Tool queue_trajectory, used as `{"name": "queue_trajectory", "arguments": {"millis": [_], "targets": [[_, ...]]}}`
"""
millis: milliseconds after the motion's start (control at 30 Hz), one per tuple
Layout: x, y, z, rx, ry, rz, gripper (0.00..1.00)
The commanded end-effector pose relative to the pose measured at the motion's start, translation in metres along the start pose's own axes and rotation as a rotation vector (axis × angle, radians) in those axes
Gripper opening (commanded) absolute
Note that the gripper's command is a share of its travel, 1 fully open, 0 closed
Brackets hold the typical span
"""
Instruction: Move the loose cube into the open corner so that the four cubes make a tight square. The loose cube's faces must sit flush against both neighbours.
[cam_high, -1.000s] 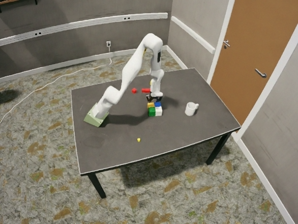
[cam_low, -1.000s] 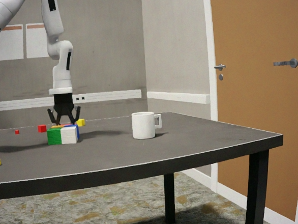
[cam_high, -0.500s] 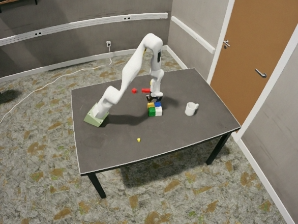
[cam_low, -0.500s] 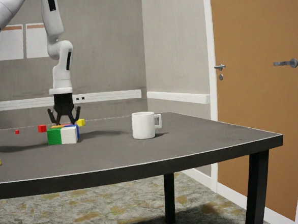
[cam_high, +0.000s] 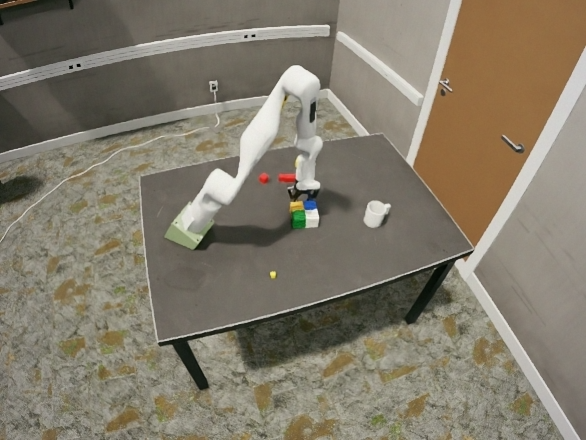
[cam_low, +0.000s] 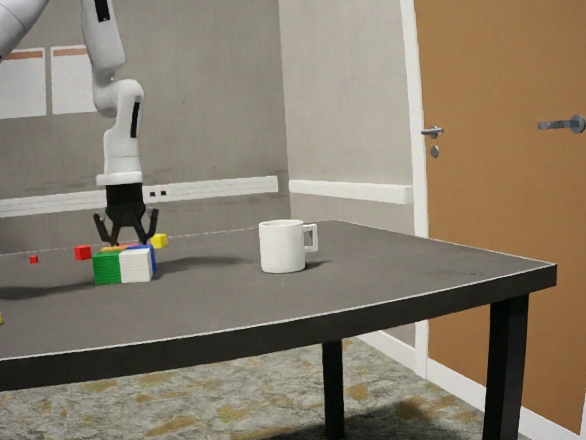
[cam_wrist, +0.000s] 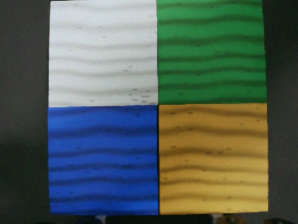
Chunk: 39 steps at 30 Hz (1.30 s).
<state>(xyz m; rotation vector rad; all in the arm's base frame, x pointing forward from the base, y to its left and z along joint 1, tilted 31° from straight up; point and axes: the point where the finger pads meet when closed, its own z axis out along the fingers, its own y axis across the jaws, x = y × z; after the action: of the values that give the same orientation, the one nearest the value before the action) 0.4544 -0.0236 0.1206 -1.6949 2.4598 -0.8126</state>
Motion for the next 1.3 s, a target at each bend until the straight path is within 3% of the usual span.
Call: {"name": "queue_trajectory", "arguments": {"millis": [0, 900, 1267], "targets": [[0.000, 0.000, 0.000, 0.000, 0.000, 0.001, 0.56], [-0.010, 0.000, -0.001, 0.000, 0.000, 0.001, 0.56], [-0.010, 0.000, -0.013, 0.000, 0.000, 0.001, 0.56]]}}
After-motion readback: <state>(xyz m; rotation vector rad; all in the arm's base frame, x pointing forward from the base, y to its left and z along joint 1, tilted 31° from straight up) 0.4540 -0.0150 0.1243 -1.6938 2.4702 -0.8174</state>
